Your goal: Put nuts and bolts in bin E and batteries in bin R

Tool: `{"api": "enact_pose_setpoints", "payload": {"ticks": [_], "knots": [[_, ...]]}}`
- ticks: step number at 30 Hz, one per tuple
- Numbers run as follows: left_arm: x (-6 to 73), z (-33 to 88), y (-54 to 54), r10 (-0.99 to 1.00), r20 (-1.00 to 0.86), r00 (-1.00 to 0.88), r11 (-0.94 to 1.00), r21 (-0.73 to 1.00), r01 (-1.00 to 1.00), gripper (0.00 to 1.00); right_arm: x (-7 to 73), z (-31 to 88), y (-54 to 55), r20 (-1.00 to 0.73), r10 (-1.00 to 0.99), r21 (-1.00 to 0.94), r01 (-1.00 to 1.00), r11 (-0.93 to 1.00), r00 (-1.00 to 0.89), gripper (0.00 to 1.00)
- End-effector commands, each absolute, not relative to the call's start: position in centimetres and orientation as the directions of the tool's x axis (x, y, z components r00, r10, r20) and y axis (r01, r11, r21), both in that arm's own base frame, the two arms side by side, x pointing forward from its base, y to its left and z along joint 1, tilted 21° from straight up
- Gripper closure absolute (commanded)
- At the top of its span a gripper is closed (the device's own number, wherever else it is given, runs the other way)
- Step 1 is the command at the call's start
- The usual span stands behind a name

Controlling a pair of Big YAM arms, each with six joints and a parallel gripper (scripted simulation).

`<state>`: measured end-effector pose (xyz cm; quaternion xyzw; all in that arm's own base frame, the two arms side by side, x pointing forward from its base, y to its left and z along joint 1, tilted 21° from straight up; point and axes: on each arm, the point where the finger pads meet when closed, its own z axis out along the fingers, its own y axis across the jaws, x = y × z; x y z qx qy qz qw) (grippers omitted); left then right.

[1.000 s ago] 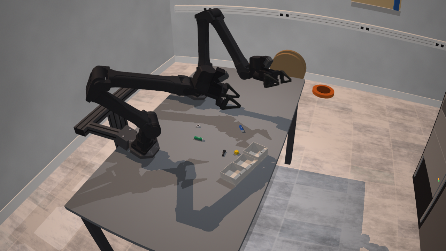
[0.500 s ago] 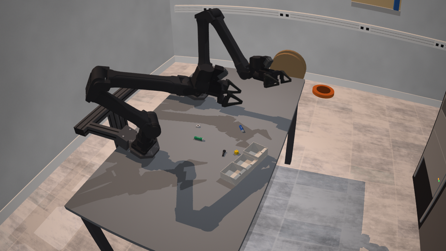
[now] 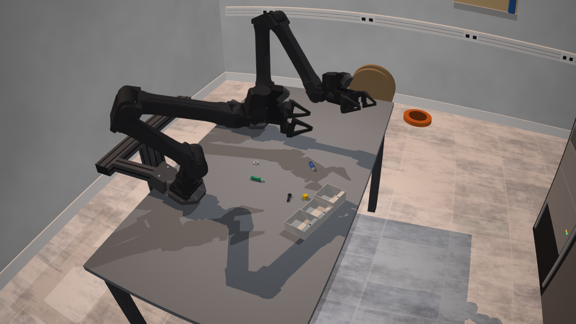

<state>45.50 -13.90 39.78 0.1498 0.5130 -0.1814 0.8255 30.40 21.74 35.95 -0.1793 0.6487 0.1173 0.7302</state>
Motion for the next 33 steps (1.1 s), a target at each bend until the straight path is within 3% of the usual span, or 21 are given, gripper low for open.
{"api": "enact_pose_setpoints", "payload": {"ticks": [1, 33], "knots": [[45.4, 40.2, -13.9, -0.148, -0.897, 0.416, 0.889, 0.064, 0.453, 0.00, 29.6, 37.2, 21.9, -0.985, 0.001, -0.074, -0.424, 0.902, 0.173, 0.00], [45.4, 40.2, -13.9, -0.148, -0.897, 0.416, 0.889, 0.064, 0.453, 0.00, 24.3, 40.5, 20.5, -0.850, 0.314, 0.021, -0.570, 0.821, 0.422, 0.00]]}}
